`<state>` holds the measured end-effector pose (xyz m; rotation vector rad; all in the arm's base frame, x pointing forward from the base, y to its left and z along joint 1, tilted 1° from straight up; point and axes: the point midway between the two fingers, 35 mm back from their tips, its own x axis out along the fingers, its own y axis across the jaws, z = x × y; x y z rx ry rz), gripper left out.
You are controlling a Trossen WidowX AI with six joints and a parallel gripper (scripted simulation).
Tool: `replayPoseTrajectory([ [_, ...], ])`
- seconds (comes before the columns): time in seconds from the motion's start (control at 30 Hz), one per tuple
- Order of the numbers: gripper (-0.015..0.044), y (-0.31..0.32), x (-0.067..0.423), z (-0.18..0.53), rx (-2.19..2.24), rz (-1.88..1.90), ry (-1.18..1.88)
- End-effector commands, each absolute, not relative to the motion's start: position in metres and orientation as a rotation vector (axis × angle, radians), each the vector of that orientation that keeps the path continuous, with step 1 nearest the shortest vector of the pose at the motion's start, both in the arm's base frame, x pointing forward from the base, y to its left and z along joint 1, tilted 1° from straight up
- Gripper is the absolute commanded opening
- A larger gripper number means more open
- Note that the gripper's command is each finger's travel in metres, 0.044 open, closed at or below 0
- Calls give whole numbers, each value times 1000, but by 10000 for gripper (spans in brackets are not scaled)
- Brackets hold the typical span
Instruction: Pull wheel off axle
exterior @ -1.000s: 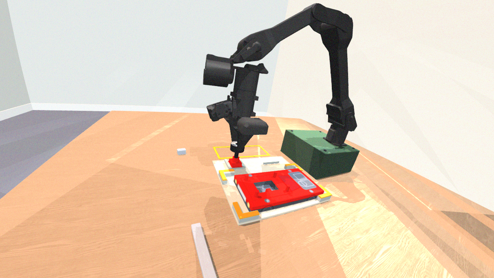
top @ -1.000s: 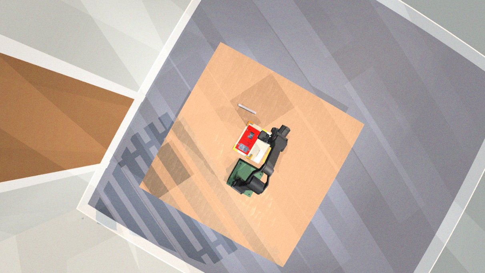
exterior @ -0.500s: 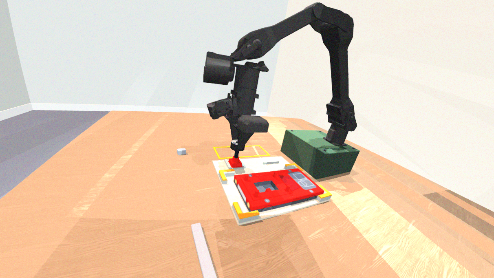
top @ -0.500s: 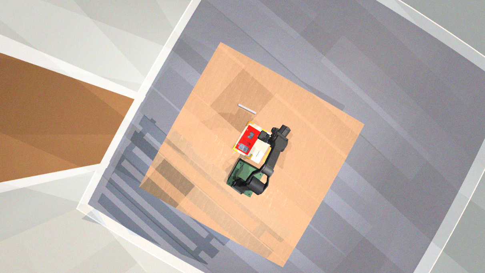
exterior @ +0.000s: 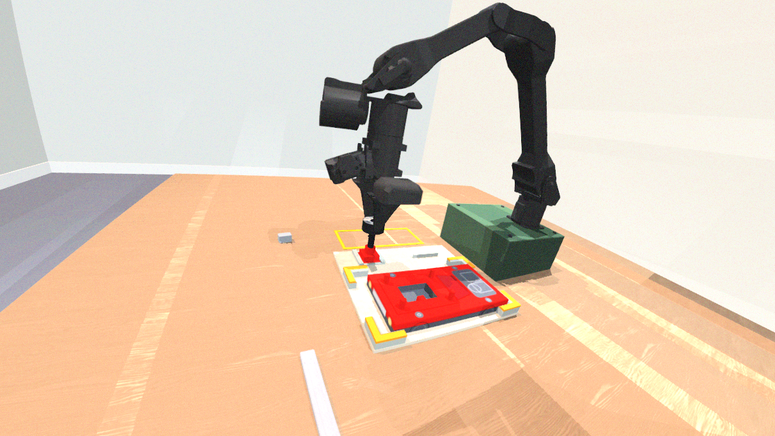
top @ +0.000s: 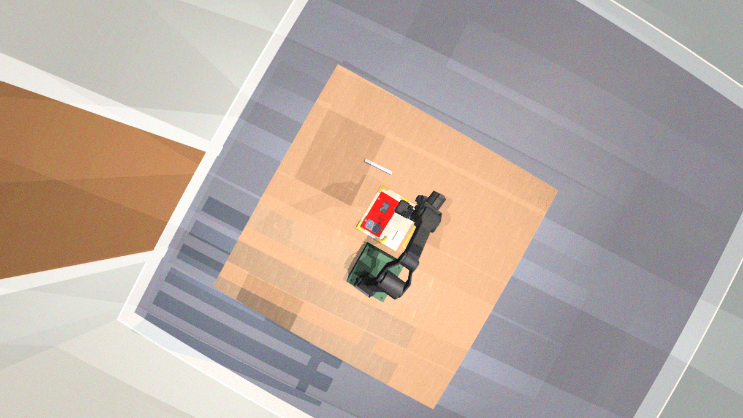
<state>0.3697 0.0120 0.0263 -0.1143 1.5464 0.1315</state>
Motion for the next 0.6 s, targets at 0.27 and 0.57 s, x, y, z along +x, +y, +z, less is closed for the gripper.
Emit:
replayPoseTrajectory([
  [0.27, 0, 12, 367, 60, -113, 126, 1544],
  [0.57, 0, -3, 361, 57, -115, 130, 1547],
])
